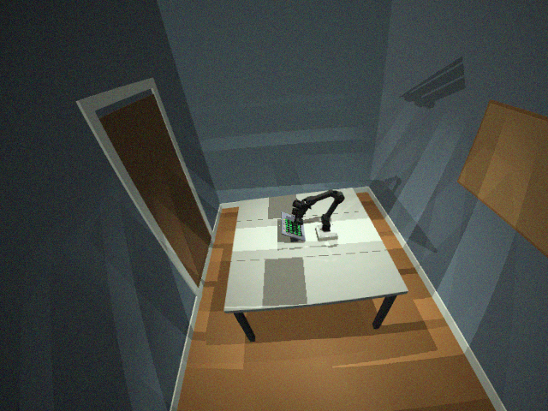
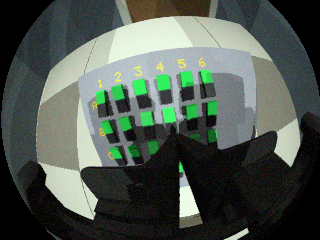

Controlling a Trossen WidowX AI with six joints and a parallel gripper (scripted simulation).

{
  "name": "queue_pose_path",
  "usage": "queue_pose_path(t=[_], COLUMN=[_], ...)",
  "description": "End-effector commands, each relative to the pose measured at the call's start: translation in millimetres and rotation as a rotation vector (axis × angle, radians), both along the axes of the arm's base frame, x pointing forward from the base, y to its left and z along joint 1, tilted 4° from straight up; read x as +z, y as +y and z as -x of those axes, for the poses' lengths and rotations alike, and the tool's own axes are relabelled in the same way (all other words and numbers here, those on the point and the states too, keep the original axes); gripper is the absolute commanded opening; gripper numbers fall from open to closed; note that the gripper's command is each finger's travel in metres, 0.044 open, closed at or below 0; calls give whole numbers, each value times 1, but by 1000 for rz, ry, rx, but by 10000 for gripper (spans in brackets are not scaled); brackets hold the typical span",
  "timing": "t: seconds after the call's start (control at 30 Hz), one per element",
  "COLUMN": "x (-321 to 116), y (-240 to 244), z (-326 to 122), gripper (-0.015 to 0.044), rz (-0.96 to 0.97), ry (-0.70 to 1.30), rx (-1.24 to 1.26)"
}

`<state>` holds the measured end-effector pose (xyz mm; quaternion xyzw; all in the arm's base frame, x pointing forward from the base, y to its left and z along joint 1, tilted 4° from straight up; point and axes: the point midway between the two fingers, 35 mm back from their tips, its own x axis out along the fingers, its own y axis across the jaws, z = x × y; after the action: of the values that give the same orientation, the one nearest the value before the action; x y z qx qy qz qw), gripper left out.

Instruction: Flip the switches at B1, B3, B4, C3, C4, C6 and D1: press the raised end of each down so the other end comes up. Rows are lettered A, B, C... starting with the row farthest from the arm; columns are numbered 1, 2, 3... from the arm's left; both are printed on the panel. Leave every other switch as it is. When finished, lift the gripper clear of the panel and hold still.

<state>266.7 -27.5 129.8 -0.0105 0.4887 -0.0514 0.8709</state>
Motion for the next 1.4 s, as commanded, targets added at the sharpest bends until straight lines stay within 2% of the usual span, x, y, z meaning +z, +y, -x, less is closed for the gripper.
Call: queue_pose_path(t=[0.0, 0.63, 1.37], x=[-14, -34, -35], y=[-1, -3, -3], z=[-1, -13, -13], gripper=[0, 0, 0], rz=[1, 1, 1], ry=[9, 8, 8], rx=[9, 9, 9])
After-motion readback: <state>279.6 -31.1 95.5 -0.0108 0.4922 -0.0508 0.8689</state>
